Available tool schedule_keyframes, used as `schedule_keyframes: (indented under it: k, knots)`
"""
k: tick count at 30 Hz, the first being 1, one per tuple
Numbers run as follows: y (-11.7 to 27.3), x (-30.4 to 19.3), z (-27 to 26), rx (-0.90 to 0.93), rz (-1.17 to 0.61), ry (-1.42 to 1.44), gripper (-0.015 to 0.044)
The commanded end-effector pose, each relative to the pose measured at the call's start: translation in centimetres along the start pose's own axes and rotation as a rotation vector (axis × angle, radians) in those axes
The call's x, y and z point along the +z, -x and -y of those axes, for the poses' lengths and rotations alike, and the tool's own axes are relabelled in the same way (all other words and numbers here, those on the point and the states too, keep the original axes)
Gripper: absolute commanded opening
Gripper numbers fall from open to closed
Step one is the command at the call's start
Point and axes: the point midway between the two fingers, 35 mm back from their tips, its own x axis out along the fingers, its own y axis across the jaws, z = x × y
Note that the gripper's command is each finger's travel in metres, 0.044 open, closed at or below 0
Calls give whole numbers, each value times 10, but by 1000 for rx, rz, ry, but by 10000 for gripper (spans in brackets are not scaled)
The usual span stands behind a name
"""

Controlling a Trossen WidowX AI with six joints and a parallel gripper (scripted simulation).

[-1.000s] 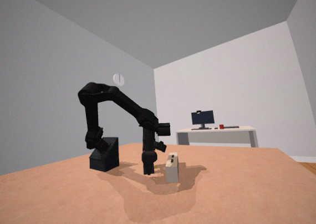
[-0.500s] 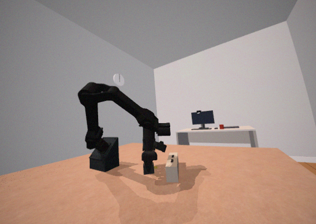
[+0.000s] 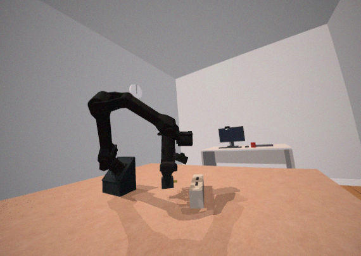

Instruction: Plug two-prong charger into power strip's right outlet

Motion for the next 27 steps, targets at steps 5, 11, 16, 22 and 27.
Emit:
schedule_keyframes:
  k: [5,11,16,22,27]
  knots:
    - [15,-4,0,2,6,-21,0]
    - [2,-3,4,9,9,-91,0]
    - [-9,-3,8,13,10,-157,0]
    - [-22,-4,12,17,11,-237,0]
    - [-22,-2,13,18,11,-240,0]
